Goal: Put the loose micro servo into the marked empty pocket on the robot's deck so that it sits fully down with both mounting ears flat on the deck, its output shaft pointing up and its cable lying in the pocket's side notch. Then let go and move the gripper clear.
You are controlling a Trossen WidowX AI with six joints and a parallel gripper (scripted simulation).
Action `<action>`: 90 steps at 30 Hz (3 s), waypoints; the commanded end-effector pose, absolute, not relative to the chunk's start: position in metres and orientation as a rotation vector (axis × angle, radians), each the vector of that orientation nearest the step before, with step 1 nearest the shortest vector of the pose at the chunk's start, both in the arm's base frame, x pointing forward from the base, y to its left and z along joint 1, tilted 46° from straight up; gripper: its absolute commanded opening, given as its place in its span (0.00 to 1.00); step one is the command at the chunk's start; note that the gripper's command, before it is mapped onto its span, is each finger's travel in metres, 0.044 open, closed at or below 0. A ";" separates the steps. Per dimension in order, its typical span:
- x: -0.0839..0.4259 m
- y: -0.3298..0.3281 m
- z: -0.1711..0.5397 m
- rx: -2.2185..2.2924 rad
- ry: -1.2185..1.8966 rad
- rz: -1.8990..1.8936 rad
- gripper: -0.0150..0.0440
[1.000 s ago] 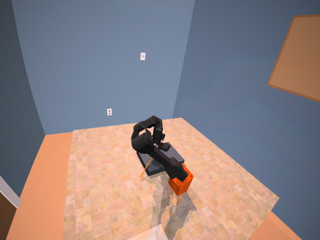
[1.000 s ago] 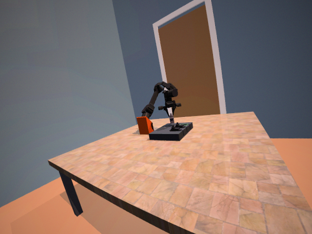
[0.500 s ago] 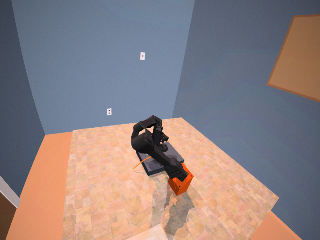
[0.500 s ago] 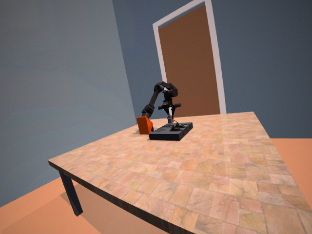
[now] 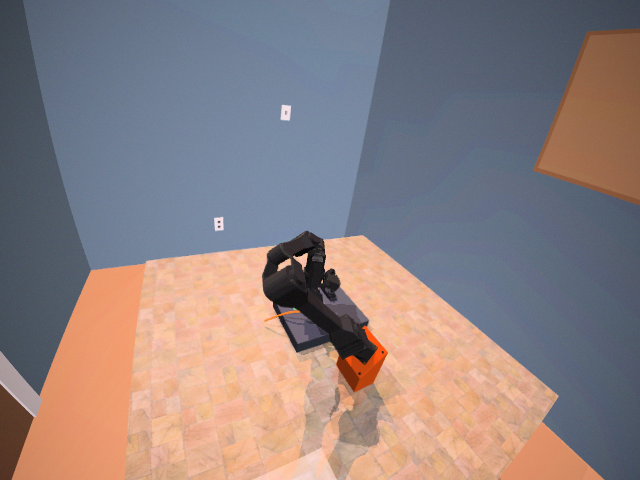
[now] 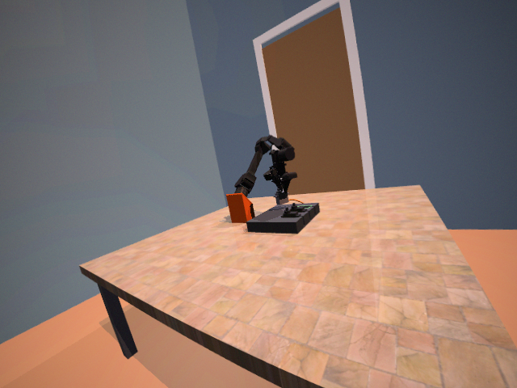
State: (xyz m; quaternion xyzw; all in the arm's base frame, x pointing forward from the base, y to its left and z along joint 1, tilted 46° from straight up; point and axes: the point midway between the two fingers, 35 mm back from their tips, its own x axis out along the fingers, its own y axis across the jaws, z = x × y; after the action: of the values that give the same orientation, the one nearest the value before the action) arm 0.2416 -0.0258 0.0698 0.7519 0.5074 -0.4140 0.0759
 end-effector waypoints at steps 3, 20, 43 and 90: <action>0.242 -0.025 0.071 2.378 1.454 -1.447 0.25; 0.242 -0.025 0.071 2.661 1.138 -2.112 0.25; 0.266 -0.030 0.072 2.757 0.859 -2.505 0.25; 0.351 -0.031 0.061 2.763 0.863 -2.496 0.25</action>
State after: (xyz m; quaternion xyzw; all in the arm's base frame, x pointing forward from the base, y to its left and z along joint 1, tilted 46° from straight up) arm 0.3517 -0.0316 0.0622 0.6827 0.2135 -0.6160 -0.3299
